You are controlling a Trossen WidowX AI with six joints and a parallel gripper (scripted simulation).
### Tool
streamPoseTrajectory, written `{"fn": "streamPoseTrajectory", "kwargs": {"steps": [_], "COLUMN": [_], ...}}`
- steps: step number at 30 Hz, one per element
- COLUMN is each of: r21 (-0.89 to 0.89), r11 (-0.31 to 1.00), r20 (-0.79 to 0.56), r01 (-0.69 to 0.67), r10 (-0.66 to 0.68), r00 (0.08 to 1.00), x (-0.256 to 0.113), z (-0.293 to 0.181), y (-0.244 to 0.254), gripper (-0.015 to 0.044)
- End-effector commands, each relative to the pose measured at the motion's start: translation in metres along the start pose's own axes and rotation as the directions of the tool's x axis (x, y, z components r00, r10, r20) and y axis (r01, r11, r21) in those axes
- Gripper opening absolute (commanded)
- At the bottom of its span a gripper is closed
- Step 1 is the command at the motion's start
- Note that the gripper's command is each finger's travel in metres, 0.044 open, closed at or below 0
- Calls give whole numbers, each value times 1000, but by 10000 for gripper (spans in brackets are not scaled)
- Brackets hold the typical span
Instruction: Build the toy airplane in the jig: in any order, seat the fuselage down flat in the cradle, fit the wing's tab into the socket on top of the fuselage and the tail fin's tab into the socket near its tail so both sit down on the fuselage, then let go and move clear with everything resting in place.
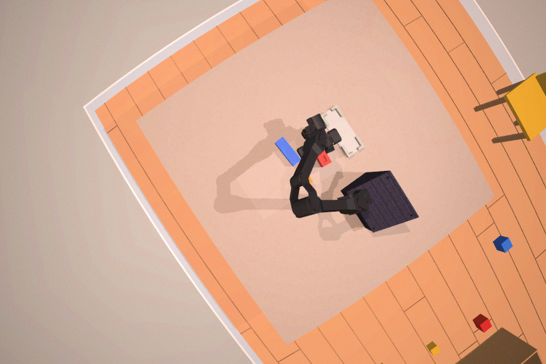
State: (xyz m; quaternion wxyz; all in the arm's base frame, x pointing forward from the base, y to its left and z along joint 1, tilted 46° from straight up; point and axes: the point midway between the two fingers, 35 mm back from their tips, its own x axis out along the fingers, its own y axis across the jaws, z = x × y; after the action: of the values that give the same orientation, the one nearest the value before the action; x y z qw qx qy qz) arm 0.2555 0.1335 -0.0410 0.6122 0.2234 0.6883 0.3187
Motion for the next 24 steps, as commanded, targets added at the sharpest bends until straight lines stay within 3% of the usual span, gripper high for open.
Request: {"fn": "streamPoseTrajectory", "kwargs": {"steps": [1, 24], "r21": [-5, -5], "r11": [1000, 1000], "r20": [6, 5], "r01": [8, 12], "r10": [-8, -12], "r00": [1000, 1000], "x": [-12, -82], "z": [4, 4], "y": [-1, -2], "gripper": [0, 0]}}
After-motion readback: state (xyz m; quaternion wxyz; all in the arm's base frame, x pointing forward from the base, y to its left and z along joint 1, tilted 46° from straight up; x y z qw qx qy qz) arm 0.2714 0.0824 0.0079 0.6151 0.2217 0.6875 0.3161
